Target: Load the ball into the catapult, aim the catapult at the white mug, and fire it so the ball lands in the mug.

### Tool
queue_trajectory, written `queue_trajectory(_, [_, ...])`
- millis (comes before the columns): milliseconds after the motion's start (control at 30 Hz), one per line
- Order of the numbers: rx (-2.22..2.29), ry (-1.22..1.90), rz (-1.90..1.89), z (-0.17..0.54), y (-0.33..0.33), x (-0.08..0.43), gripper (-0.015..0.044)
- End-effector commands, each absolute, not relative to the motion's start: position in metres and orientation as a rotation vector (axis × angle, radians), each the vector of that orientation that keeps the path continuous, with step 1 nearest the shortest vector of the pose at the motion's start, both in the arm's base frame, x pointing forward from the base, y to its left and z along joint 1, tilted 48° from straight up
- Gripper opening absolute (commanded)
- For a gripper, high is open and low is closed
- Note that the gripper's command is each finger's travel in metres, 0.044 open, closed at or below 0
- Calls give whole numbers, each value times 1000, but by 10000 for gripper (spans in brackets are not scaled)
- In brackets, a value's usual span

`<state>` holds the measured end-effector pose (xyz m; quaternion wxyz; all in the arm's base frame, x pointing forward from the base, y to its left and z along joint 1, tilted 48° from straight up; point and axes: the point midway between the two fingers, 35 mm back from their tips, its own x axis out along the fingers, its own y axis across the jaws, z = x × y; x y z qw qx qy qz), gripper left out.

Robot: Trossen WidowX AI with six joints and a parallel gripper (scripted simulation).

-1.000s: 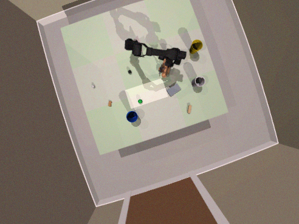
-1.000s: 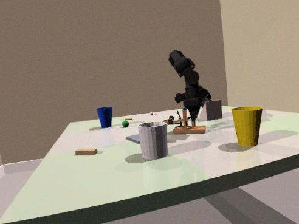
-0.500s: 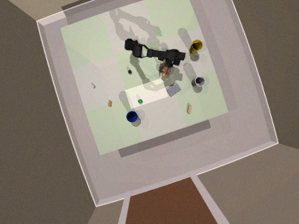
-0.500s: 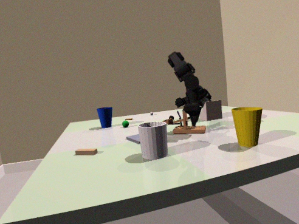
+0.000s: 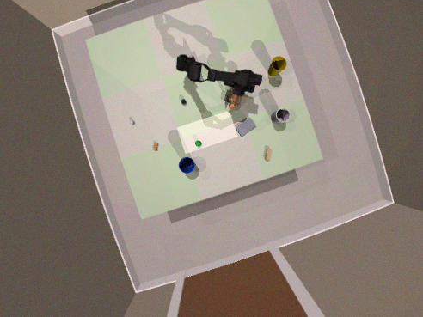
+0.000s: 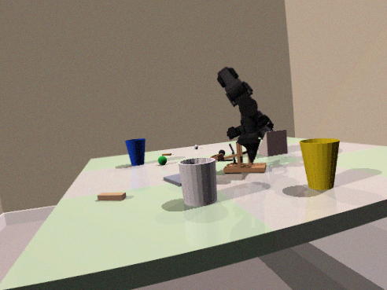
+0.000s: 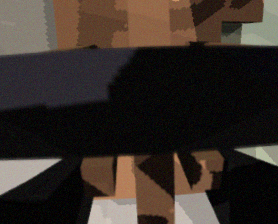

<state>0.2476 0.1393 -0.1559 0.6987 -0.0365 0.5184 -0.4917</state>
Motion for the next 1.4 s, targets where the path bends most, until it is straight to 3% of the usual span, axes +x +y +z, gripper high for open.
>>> queue_trajectory(0, [-78, 1154, -1095, -156, 140, 248, 105])
queue_trajectory(67, [-78, 1154, -1095, -156, 140, 248, 92])
queue_trajectory(200, [-80, 1157, -1095, -130, 168, 249, 0])
queue_trajectory(500, [-40, 1128, -1125, -122, 176, 249, 0])
queue_trajectory(1367, [614, 572, -1522, -131, 180, 266, 0])
